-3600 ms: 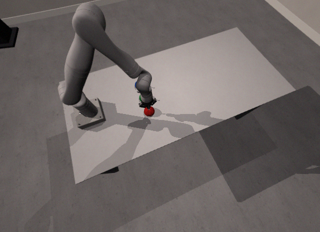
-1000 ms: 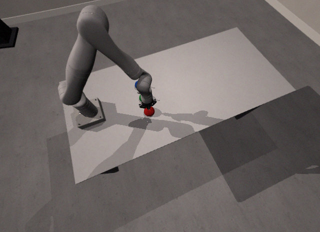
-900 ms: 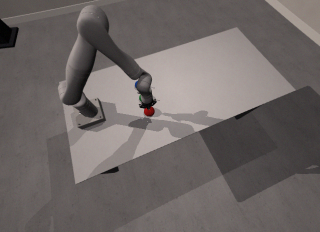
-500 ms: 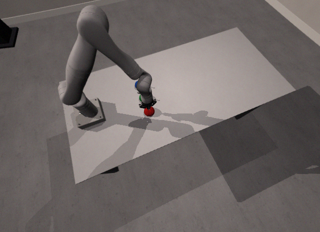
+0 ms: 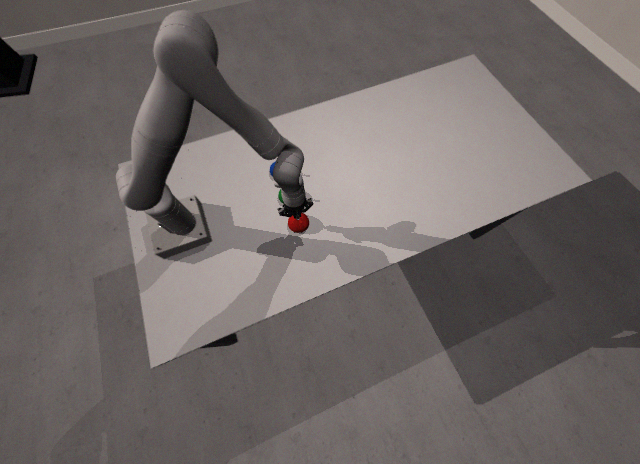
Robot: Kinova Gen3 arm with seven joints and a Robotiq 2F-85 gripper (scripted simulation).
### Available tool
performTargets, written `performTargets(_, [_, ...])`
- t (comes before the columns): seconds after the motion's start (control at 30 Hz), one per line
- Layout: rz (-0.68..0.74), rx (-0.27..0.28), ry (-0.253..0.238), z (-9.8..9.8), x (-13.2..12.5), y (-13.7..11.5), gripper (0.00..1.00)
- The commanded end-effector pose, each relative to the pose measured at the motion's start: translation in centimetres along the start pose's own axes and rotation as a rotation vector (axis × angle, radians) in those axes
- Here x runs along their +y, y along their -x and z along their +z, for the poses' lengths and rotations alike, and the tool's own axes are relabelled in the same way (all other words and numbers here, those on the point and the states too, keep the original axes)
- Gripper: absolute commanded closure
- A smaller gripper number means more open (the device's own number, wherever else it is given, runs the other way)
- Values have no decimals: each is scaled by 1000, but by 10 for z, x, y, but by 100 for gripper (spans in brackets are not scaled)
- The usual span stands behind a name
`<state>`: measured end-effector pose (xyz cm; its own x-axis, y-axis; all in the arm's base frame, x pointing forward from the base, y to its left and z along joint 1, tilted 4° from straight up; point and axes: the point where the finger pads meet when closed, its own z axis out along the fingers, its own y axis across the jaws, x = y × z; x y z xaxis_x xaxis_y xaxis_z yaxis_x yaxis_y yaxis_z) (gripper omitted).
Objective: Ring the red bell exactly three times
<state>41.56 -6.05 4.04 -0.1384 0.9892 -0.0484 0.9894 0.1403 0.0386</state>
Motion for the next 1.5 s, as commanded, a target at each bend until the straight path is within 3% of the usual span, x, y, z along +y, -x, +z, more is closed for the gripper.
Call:
performTargets(0.0, [-1,-2,3,2,0,1,100])
performTargets(1.47, [-1,3,1,-5,1,0,100])
